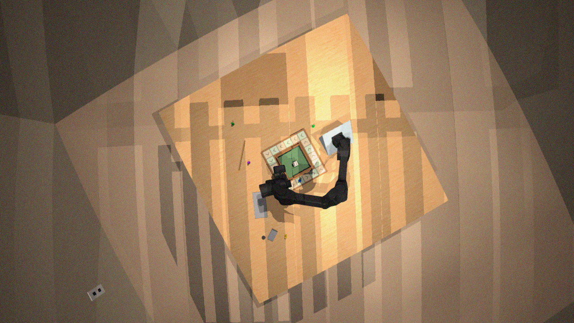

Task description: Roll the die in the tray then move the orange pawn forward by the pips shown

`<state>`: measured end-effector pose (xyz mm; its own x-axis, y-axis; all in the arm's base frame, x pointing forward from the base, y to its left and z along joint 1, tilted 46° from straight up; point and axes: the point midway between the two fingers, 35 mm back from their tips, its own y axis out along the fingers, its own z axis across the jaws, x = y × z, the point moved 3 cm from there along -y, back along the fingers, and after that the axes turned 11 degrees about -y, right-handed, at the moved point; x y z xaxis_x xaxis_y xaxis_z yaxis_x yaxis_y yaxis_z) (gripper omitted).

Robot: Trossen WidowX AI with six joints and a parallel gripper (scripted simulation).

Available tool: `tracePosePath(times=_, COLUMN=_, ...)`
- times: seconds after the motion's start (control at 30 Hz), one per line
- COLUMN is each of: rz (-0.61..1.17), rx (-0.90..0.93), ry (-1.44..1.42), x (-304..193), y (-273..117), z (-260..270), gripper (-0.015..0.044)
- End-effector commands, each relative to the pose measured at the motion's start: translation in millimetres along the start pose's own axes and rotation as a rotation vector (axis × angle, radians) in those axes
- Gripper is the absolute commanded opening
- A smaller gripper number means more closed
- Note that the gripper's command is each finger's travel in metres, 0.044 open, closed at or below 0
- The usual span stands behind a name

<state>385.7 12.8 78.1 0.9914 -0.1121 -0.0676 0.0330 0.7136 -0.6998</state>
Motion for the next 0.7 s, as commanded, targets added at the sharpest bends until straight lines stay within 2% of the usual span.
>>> tracePosePath(times=0.0, rz=-0.001, rx=0.006, ry=0.002, x=-0.6, y=4.5, z=1.3, gripper=0.0000)
tracePosePath(times=0.3, rz=-0.001, rx=0.006, ry=0.002, x=-0.7, y=17.6, z=1.5, gripper=0.0000)
tracePosePath(times=0.6, rz=-0.005, rx=0.001, ry=-0.002, x=0.3, y=11.7, z=0.7, gripper=0.0236)
tracePosePath(times=0.67, rz=-0.004, rx=0.000, ry=-0.001, x=1.1, y=0.8, z=0.4, gripper=0.0289)
